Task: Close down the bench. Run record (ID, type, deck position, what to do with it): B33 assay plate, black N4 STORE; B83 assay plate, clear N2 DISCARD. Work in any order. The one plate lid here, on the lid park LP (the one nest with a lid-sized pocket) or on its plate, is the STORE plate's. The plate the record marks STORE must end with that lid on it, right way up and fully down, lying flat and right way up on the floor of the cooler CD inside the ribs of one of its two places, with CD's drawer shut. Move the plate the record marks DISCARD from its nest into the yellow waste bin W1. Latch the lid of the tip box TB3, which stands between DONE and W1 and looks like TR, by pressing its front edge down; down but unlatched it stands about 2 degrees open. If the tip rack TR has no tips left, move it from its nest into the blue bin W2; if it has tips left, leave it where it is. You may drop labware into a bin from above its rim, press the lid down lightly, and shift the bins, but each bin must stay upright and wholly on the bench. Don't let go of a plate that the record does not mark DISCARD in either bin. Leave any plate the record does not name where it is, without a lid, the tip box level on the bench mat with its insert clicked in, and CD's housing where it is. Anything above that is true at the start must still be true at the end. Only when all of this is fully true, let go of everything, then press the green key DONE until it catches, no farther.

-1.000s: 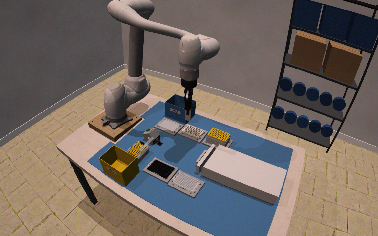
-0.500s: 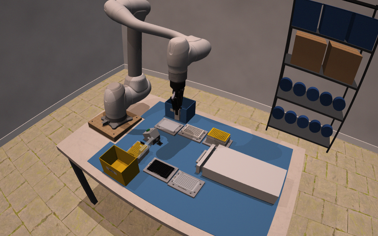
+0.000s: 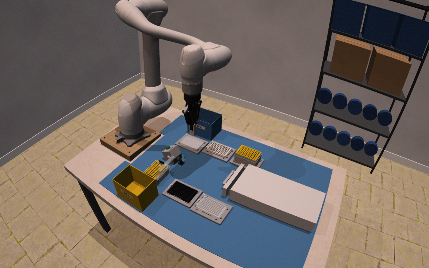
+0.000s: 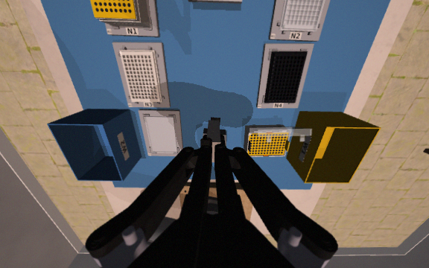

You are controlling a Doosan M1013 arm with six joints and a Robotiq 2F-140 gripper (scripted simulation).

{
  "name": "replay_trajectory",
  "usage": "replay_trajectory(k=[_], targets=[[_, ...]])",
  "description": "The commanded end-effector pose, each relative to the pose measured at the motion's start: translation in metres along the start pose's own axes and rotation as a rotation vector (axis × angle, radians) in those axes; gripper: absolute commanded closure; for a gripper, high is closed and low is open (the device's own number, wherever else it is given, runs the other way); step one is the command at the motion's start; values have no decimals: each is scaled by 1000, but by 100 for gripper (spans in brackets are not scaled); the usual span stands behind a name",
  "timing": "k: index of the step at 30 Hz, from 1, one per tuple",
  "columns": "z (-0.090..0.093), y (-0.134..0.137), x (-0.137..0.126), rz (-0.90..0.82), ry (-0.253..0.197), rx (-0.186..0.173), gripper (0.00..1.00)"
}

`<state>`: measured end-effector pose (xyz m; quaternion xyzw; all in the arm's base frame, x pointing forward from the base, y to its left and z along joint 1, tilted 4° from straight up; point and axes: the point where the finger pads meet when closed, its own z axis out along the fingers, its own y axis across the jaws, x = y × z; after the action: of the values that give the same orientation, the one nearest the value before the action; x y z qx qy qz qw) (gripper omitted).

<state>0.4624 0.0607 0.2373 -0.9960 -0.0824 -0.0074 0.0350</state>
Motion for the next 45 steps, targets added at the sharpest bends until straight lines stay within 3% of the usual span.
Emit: replay_trajectory(k=[1,11,45], targets=[[0,0,-1,0,0,0,100],[1,4,-1,-33,0,0,100],[30,120,-7,-40,0,0,100]])
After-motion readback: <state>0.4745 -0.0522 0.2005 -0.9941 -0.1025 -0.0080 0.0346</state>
